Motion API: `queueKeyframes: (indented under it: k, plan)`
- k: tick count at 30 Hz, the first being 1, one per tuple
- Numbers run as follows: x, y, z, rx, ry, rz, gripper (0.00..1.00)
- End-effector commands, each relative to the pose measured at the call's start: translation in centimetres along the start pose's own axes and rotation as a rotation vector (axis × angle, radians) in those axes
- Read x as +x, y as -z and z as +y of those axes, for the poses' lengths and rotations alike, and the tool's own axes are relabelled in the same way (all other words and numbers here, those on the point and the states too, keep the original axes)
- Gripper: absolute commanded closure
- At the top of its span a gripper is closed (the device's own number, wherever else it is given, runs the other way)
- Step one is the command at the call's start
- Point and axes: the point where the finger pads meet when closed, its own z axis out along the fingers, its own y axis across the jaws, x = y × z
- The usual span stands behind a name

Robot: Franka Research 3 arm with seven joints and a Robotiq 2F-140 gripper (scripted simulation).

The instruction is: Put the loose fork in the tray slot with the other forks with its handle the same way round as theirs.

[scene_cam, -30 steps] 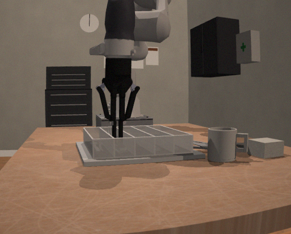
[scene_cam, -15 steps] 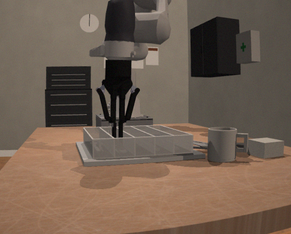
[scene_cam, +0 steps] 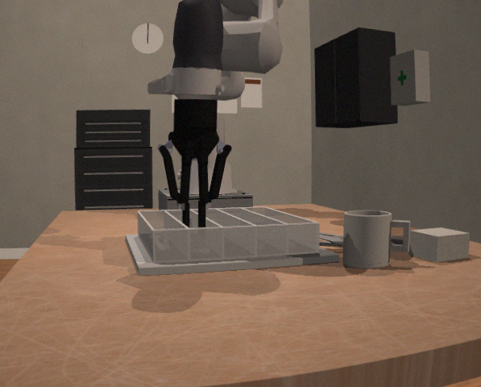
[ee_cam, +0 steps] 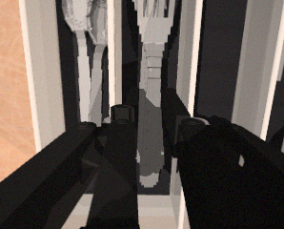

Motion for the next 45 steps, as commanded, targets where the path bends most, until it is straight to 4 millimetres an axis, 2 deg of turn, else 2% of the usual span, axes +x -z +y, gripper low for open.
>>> queueKeyframes:
  k: [1,38,45]
  plan:
    - [-0.1,0.0,-0.1,0.002,0.004,-0.003,0.77]
    - [-0.1,0.1,-0.1,0.002,0.004,-0.003,0.77]
    - [0.0,1.2,-0.1,0.002,0.004,-0.003,0.77]
